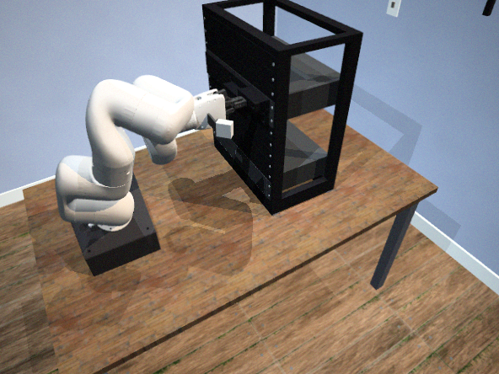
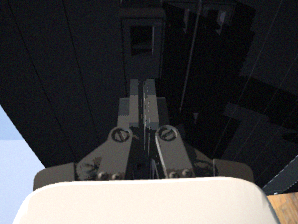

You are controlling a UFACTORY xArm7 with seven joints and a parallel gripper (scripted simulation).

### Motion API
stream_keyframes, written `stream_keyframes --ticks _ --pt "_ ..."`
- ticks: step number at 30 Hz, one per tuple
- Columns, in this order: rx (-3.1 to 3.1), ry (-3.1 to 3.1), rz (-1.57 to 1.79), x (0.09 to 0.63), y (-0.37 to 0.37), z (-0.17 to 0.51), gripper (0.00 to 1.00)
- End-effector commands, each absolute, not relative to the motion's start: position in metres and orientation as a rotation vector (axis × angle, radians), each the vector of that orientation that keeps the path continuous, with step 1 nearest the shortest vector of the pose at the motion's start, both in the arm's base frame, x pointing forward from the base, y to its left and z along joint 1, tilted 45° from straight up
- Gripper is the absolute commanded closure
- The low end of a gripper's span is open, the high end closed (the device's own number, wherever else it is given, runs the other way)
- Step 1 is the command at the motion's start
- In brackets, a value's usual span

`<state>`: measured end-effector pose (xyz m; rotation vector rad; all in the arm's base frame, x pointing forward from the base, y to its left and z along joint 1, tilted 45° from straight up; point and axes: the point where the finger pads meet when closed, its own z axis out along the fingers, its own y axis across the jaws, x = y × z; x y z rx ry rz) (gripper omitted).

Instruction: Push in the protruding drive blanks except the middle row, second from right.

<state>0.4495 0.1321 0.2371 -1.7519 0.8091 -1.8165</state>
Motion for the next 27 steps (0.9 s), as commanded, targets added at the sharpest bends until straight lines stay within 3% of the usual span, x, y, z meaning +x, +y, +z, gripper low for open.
stream_keyframes --ticks 1,27 --pt "-1.749 0.808 -1.815 0.452 0.133 0.238 1.00" --pt "-1.749 0.808 -1.815 0.469 0.132 0.238 1.00"
